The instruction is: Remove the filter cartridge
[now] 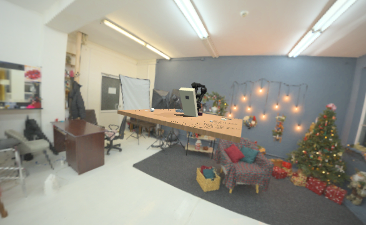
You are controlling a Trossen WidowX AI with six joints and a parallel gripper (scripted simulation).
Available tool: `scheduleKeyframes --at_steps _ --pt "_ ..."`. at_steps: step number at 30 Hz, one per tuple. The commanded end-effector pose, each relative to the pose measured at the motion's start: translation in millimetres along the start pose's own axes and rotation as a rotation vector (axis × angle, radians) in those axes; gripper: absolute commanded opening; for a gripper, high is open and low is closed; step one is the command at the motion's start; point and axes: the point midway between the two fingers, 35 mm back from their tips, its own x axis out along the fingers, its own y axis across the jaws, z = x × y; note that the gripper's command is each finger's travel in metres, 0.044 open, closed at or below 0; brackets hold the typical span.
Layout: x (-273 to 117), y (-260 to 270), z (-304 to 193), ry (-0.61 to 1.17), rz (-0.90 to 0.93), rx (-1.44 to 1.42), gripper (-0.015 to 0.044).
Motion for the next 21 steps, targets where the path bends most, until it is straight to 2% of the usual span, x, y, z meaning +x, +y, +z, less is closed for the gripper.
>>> scheduleKeyframes --at_steps 1,9,21 --pt "-5.5 0.2 10.7 -0.008 0.000 -0.001 0.0000" --pt "-13.4 -0.1 22.5 -0.009 0.000 -0.001 0.0000" --pt "-66.7 -0.9 27.5 -0.006 -0.001 -0.001 0.0000"
